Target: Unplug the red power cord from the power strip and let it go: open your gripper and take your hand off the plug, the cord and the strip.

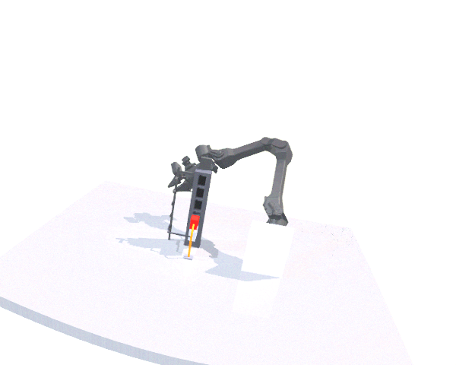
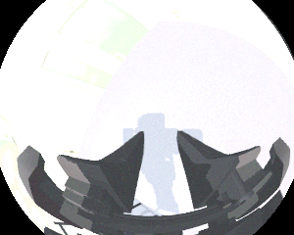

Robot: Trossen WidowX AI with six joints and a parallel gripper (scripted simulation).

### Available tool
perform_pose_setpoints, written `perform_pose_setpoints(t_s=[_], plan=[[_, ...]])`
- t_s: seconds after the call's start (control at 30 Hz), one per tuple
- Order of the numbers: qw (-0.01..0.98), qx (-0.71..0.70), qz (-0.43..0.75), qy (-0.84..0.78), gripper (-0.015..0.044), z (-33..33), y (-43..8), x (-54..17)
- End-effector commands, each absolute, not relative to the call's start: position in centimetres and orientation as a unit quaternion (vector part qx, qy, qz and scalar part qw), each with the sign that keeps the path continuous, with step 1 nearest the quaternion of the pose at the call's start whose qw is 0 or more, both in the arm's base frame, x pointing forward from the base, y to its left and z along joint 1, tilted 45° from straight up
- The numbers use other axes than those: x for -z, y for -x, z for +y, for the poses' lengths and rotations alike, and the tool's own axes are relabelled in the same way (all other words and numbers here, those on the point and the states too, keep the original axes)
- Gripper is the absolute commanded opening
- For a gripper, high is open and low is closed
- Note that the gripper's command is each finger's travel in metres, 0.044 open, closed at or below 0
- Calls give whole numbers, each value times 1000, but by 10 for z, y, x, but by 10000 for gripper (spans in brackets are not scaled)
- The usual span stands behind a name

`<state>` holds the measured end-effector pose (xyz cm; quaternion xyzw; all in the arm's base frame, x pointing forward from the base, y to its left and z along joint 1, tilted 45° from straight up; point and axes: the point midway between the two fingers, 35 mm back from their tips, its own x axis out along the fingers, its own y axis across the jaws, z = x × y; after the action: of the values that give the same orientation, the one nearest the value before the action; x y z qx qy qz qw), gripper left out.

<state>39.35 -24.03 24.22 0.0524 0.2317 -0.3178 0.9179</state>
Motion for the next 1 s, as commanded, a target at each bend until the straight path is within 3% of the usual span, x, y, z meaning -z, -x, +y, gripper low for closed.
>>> perform_pose_setpoints(t_s=[0.0, 0.5, 0.97], plan=[[929, 265, 259, -24, 160, -202, -416, -232], [928, 66, 352, 99, 160, -41, -460, -180], [848, -124, 433, 280, 160, 100, -433, -114]])
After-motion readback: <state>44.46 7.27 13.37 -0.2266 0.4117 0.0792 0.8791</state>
